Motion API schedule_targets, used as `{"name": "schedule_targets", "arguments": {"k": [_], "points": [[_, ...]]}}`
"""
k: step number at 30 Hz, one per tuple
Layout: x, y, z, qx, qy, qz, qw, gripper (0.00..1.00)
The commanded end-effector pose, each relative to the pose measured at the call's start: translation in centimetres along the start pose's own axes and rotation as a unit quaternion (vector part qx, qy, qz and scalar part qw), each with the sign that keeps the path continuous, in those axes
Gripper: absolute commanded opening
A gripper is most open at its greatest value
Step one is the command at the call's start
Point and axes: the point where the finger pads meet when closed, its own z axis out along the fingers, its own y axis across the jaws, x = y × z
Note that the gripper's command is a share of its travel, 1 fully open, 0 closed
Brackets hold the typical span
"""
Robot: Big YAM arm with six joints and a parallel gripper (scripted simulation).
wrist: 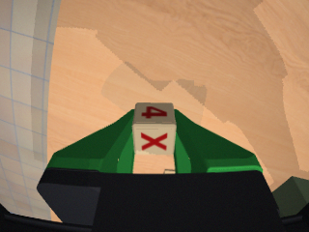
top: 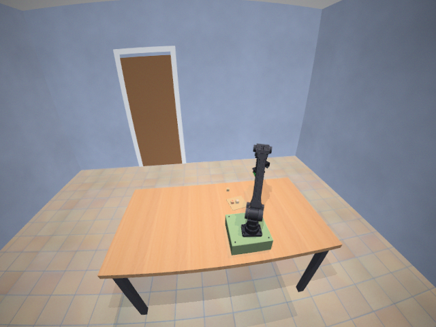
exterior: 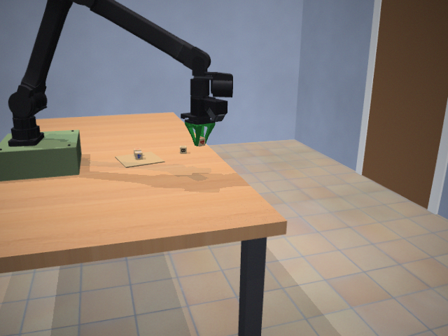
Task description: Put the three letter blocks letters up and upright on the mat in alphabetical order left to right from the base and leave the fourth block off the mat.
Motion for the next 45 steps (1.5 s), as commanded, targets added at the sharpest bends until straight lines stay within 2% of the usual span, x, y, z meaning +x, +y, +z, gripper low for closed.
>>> {"name": "schedule_targets", "arguments": {"k": [1, 4, 8, 14, 19, 21, 22, 29, 33, 36, 38, 39, 45], "points": [[0.5, 1.2, -2.8, -0.022, -0.024, -0.05, 0.998, 0.2], [0.8, 1.1, -2.8, -0.021, -0.024, -0.067, 0.997, 0.2], [2.6, 0.9, -3.0, -0.02, -0.025, -0.163, 0.986, 0.2], [6.6, 0.1, -3.1, -0.009, -0.017, -0.321, 0.947, 0.2], [10.6, -1.2, -3.1, 0.004, -0.007, -0.437, 0.899, 0.2], [10.6, -1.2, -3.1, 0.004, -0.007, -0.437, 0.899, 0.2], [11.2, -1.7, -3.1, 0.006, -0.006, -0.495, 0.869, 0.2], [17.0, -4.2, -2.7, 0.023, 0.01, -0.637, 0.77, 0.2], [19.5, -5.7, -2.3, 0.032, 0.022, -0.712, 0.701, 0.2], [20.1, -7.2, -2.0, 0.038, 0.027, -0.766, 0.642, 0.2], [20.1, -7.2, -2.0, 0.038, 0.027, -0.766, 0.642, 0.2], [20.5, -7.4, -2.0, 0.04, 0.029, -0.804, 0.593, 0.2], [21.9, -8.5, -1.7, 0.039, 0.029, -0.876, 0.48, 0.2]]}}
